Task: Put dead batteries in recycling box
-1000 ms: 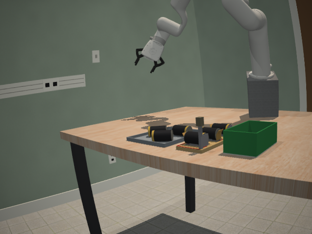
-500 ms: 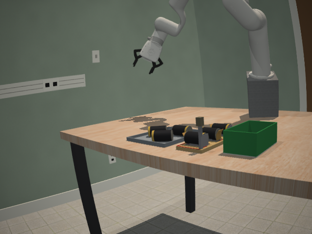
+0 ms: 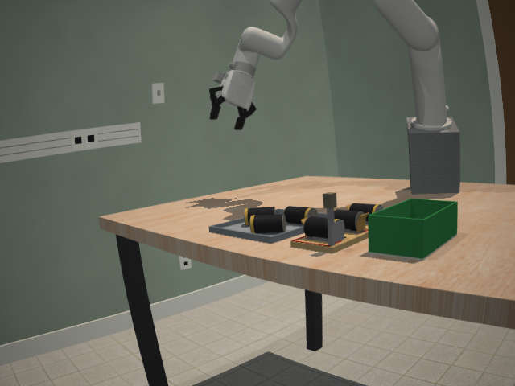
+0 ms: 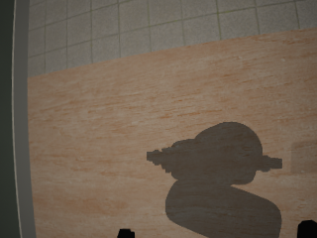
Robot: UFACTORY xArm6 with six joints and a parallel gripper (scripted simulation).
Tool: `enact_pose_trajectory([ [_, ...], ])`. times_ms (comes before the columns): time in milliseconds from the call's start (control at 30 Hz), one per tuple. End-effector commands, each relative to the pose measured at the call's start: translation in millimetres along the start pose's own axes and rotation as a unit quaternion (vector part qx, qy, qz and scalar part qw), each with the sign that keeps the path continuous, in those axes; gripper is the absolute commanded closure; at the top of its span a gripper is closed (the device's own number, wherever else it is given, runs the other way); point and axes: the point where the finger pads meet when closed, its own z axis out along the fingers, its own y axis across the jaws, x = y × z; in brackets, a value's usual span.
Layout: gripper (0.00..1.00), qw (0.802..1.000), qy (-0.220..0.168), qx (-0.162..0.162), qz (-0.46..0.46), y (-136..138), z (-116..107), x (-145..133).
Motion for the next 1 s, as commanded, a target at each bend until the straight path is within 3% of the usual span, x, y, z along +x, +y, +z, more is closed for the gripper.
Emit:
enact_pose_trajectory([
  [0, 0.0, 0.995, -0.012, -0.021, -0.093, -24, 17, -29],
  [200, 0.0, 0.98, -0.033, -0.04, -0.194, -46, 35, -63],
  [267, 0.0, 0.98, -0.033, -0.04, -0.194, -46, 35, -63],
  [300, 0.0, 0.968, -0.044, -0.048, -0.242, -55, 43, -80],
  [500, 0.0, 0.939, -0.064, -0.061, -0.332, -72, 57, -113],
  [767, 0.0, 0.882, -0.092, -0.073, -0.457, -92, 75, -162],
  [833, 0.0, 0.882, -0.092, -0.073, -0.457, -92, 75, -162],
  [867, 0.0, 0.856, -0.102, -0.076, -0.5, -99, 80, -180],
  [967, 0.0, 0.833, -0.111, -0.078, -0.536, -104, 85, -196],
])
